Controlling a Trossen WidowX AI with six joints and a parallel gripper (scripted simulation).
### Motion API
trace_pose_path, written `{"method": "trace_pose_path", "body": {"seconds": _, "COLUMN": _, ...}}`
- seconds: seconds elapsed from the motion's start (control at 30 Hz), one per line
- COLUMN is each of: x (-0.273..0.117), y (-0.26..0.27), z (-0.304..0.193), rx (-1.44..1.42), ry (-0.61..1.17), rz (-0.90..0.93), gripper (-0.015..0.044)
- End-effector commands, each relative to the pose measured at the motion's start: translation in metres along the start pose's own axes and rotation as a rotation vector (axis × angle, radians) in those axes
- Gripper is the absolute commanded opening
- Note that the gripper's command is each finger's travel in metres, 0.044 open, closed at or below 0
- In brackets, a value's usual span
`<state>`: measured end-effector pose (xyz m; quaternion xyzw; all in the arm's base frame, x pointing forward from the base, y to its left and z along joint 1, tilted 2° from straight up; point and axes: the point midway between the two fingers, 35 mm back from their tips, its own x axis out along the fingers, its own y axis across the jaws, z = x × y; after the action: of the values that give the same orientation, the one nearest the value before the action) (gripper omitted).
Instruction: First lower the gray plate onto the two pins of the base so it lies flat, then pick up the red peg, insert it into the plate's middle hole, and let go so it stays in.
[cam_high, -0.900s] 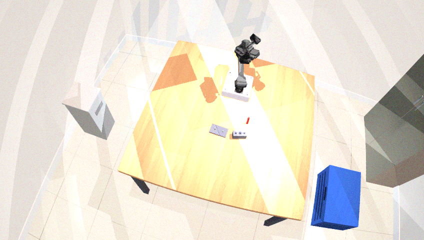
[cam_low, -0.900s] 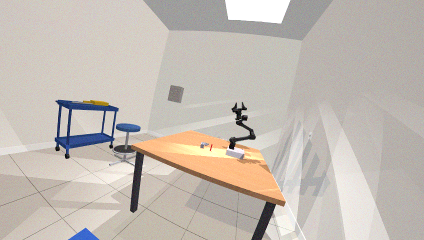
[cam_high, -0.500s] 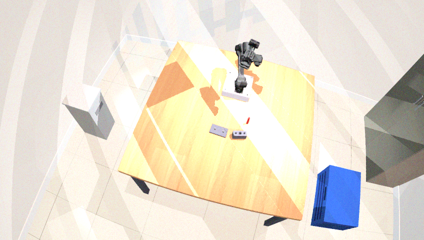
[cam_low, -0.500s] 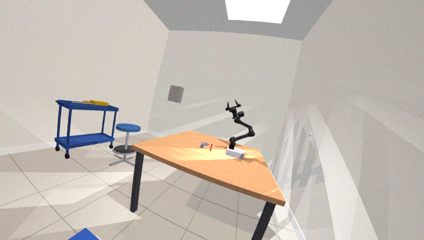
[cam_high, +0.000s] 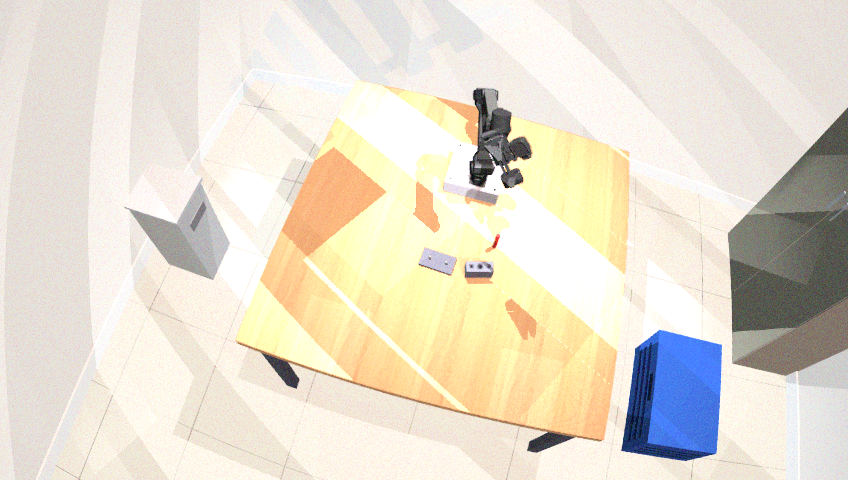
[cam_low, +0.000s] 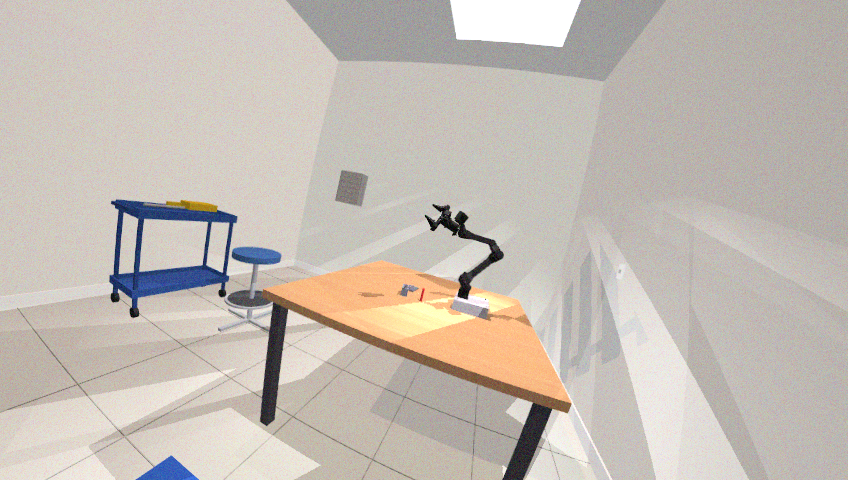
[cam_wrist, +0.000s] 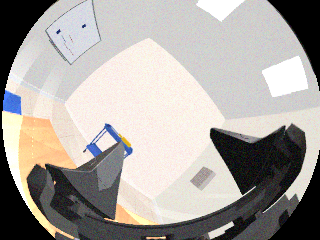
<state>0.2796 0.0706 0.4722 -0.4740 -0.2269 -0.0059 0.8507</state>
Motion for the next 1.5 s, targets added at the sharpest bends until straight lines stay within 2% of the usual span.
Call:
{"method": "trace_pose_path", "body": {"seconds": 0.0, "x": 0.032, "y": 0.065, "z": -0.032, "rx": 0.414, "ry": 0.196, "rz": 0.242, "gripper": 0.044}}
{"method": "trace_pose_path", "body": {"seconds": 0.3, "x": 0.038, "y": 0.152, "z": -0.078, "rx": 0.946, "ry": 0.641, "rz": 0.423, "gripper": 0.044}}
{"method": "trace_pose_path", "body": {"seconds": 0.57, "x": 0.016, "y": 0.221, "z": -0.115, "rx": 1.34, "ry": 1.179, "rz": 0.376, "gripper": 0.044}}
{"method": "trace_pose_path", "body": {"seconds": 0.8, "x": -0.02, "y": 0.269, "z": -0.142, "rx": 1.563, "ry": 1.727, "rz": 0.093, "gripper": 0.044}}
{"method": "trace_pose_path", "body": {"seconds": 1.03, "x": -0.061, "y": 0.3, "z": -0.164, "rx": 1.568, "ry": 2.24, "rz": -0.498, "gripper": 0.044}}
{"method": "trace_pose_path", "body": {"seconds": 1.1, "x": -0.064, "y": 0.302, "z": -0.165, "rx": 1.555, "ry": 2.272, "rz": -0.557, "gripper": 0.044}}
{"method": "trace_pose_path", "body": {"seconds": 1.47, "x": -0.071, "y": 0.296, "z": -0.171, "rx": 1.555, "ry": 2.272, "rz": -0.557, "gripper": 0.044}}
